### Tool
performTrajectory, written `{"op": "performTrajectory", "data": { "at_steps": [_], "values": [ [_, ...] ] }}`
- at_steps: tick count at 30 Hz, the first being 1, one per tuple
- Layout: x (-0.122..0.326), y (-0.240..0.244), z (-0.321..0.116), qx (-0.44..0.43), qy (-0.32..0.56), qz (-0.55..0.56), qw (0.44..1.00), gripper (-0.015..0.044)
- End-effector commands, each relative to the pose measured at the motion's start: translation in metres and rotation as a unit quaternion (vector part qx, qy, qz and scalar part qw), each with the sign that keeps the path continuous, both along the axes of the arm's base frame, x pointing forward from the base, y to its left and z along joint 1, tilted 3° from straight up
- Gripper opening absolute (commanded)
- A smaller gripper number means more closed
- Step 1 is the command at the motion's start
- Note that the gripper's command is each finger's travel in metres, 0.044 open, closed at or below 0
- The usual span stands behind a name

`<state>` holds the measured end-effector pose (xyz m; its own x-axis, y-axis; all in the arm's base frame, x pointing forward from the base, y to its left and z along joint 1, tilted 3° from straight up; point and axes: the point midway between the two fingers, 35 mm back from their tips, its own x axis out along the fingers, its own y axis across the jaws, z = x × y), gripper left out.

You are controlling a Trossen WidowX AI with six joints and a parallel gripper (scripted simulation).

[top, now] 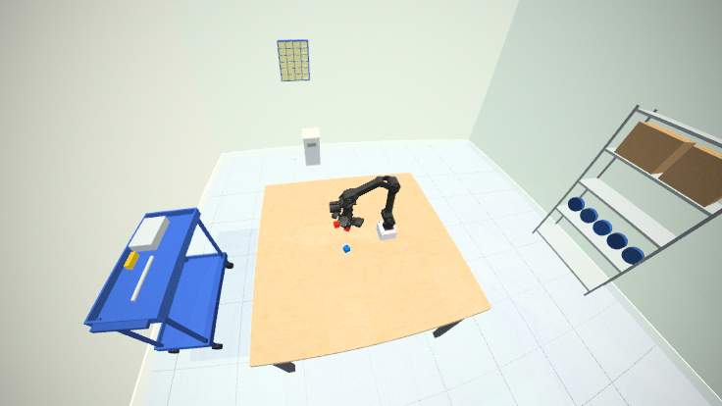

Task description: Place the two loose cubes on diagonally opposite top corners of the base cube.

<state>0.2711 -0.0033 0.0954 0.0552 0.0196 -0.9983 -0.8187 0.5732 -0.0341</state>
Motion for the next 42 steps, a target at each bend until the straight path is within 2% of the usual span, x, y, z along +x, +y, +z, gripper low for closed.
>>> {"op": "performTrajectory", "data": {
  "at_steps": [1,33,42],
  "values": [
    [0.008,0.011,-0.001,0.0,-0.005,0.016,1.0,0.0105],
    [0.026,0.105,-0.031,-0.004,-0.009,0.147,0.989,0.0105],
    [0.026,0.107,-0.031,-0.004,-0.009,0.15,0.989,0.0105]
  ]
}}
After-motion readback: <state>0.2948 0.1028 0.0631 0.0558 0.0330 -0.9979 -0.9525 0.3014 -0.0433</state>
